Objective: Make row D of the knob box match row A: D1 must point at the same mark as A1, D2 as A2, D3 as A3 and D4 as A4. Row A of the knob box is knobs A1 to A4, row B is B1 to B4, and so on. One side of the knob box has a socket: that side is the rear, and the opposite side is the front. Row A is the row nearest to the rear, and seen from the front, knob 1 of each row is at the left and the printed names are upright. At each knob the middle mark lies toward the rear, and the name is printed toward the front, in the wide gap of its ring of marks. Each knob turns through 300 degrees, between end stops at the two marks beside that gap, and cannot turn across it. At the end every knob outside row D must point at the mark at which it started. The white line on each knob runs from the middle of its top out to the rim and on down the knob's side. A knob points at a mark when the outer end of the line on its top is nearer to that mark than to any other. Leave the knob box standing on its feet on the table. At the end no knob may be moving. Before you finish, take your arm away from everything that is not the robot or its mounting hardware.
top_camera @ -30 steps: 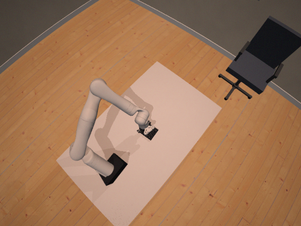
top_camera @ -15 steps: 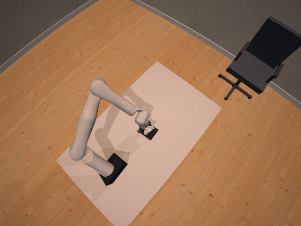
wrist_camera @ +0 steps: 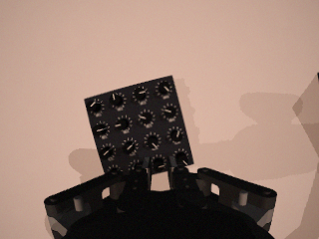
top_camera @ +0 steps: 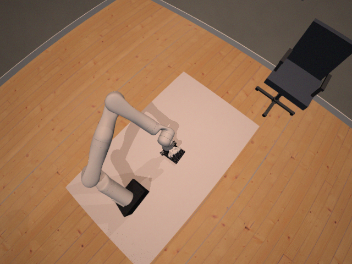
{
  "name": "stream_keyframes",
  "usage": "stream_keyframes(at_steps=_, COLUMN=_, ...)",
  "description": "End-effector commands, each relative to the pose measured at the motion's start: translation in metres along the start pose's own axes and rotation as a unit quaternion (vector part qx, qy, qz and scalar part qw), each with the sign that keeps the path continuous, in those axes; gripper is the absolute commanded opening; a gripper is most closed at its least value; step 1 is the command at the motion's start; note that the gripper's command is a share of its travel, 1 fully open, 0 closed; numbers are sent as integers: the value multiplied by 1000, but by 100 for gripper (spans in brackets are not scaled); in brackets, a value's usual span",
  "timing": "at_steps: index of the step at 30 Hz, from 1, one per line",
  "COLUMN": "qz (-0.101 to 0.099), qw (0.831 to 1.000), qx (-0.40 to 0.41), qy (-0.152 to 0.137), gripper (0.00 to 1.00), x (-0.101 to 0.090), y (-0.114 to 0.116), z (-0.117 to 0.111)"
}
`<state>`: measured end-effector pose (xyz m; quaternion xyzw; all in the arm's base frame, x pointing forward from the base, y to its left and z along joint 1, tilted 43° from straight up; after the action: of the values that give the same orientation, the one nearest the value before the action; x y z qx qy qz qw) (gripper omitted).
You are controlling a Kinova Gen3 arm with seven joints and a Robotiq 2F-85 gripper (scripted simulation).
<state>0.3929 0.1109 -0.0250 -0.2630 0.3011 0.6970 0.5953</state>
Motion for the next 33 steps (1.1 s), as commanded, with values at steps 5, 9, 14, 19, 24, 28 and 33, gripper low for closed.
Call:
stream_keyframes(at_steps=5, qz=-2, qw=1000, qx=0, qy=0, gripper=19, x=-17, y=-1, z=0)
stream_keyframes(at_steps=9, qz=-2, qw=1000, qx=0, qy=0, gripper=19, x=-23, y=-1, z=0)
stream_keyframes(at_steps=14, qz=-2, qw=1000, qx=0, qy=1, gripper=19, x=-34, y=-1, z=0)
stream_keyframes(at_steps=19, qz=-2, qw=1000, qx=0, qy=1, gripper=19, x=-36, y=-1, z=0)
stream_keyframes(at_steps=24, qz=-2, qw=1000, qx=0, qy=1, gripper=19, x=-36, y=-1, z=0)
stream_keyframes(at_steps=28, qz=-2, qw=1000, qx=0, qy=1, gripper=19, x=-36, y=-1, z=0)
stream_keyframes(at_steps=33, qz=-2, qw=1000, qx=0, qy=1, gripper=100, x=-37, y=-1, z=0)
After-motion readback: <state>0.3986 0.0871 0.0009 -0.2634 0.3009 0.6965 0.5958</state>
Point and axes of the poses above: the point where the finger pads meet when closed, its own x axis out along the fingers, its own y axis across the jaws, z = x × y, the point moved 4 cm from there along -x, back along the fingers, and after that the axes turned 3 degrees about -x, right-handed, at the moved point
